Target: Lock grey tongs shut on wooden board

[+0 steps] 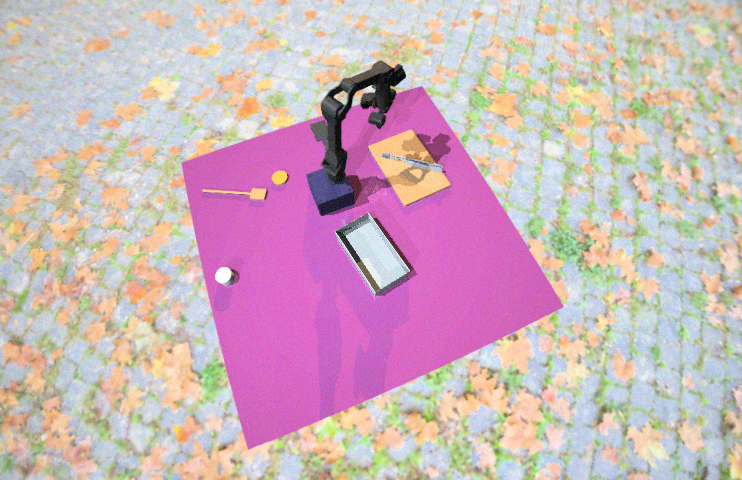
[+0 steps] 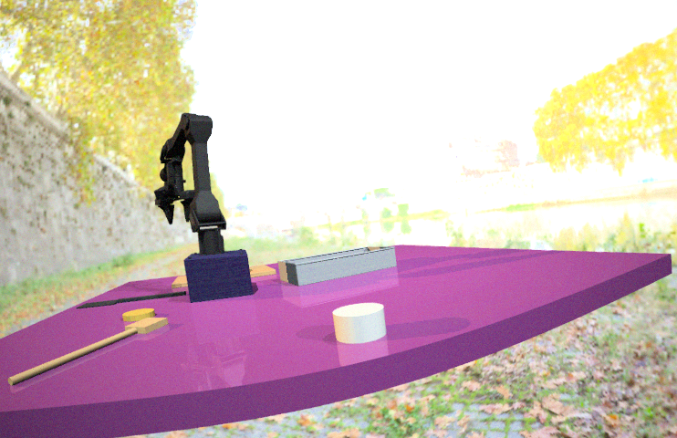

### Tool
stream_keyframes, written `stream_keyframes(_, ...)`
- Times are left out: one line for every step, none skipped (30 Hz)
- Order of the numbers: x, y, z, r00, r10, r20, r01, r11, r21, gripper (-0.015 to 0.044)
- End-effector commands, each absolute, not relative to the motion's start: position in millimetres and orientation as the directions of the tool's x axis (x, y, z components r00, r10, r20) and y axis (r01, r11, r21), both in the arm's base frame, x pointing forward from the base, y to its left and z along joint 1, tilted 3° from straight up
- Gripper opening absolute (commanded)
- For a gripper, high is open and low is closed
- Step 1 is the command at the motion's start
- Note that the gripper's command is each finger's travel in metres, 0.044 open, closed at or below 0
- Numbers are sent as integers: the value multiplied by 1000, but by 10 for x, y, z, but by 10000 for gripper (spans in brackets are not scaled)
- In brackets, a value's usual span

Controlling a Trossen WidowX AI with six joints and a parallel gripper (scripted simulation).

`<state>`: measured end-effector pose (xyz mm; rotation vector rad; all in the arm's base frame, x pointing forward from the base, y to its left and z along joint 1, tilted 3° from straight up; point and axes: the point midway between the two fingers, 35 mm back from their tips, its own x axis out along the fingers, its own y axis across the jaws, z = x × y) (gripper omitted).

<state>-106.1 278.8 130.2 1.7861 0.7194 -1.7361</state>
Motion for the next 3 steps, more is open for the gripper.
stream_keyframes(-1060, 2783, 1300, 27, 2, -1000, 704, -710, 18, 440)
stream_keyframes(-1060, 2783, 1300, 27, 2, -1000, 704, -710, 18, 440)
stream_keyframes(-1060, 2783, 1300, 27, 2, -1000, 704, -710, 18, 440)
